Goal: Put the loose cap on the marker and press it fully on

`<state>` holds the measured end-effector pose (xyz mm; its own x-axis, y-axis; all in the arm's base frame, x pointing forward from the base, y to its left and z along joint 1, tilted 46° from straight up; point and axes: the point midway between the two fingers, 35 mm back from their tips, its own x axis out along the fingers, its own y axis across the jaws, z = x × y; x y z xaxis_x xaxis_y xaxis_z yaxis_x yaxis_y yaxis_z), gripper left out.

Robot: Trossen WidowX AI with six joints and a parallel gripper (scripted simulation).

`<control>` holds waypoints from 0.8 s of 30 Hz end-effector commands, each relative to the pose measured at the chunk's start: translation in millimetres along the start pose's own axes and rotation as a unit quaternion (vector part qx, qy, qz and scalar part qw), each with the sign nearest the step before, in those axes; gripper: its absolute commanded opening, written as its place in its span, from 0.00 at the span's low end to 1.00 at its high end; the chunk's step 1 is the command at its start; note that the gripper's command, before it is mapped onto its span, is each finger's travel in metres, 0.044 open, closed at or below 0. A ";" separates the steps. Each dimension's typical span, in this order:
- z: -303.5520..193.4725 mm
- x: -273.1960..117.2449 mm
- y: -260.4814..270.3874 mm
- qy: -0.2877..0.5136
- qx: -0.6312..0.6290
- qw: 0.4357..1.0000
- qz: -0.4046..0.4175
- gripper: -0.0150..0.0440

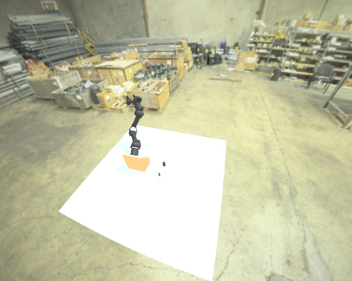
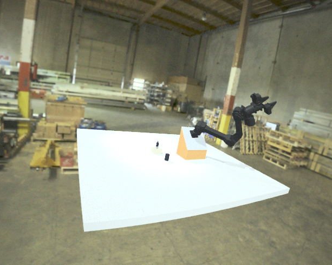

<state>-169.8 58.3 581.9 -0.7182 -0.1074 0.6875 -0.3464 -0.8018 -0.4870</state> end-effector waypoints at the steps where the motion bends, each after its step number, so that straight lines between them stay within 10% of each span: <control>1: 1.2 -0.1 0.1 -0.002 0.000 1.000 0.000 0.89; 6: 43.7 -5.7 5.0 -0.065 0.002 0.998 -0.012 0.68; 24: 287.4 -163.6 58.5 -0.503 0.042 0.863 -0.003 0.68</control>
<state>50.8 -113.6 612.9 0.0202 -0.4746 0.8800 -0.3050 -0.8411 -0.4467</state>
